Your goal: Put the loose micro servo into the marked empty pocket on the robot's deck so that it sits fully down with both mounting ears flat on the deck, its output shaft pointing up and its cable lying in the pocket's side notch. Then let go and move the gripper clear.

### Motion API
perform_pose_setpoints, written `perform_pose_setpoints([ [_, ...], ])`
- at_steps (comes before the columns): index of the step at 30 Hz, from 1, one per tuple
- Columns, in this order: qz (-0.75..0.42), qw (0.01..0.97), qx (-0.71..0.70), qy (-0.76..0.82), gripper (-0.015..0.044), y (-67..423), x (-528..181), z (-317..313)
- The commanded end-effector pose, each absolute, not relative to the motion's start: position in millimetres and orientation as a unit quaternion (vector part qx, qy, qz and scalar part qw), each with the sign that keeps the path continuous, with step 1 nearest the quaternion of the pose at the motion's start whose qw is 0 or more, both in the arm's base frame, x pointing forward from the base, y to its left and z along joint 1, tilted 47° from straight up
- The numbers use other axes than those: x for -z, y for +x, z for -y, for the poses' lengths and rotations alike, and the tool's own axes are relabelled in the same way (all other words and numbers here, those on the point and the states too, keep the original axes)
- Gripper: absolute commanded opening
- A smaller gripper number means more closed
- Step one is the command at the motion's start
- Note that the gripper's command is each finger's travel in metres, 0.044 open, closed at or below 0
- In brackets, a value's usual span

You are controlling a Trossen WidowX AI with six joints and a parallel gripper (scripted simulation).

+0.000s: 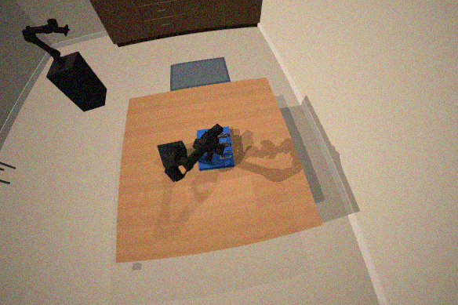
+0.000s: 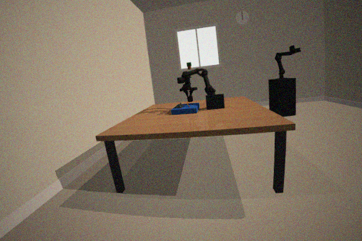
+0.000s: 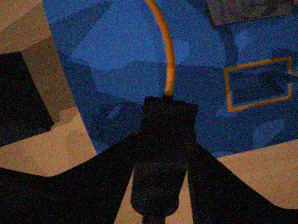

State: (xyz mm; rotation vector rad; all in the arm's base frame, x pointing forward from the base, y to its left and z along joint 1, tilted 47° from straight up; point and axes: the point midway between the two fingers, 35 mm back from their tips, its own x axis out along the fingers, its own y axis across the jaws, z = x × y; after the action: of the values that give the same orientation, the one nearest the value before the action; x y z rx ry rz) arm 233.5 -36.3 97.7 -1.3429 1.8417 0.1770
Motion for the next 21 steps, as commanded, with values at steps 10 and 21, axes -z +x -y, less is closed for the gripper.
perform_pose_setpoints([
  [10, -0.729, 0.523, 0.094, -0.432, 0.0, 233.5, -99.1, 36.8],
  [21, -0.698, 0.595, 0.229, -0.326, 0.0, 233.5, -99.1, 36.8],
])
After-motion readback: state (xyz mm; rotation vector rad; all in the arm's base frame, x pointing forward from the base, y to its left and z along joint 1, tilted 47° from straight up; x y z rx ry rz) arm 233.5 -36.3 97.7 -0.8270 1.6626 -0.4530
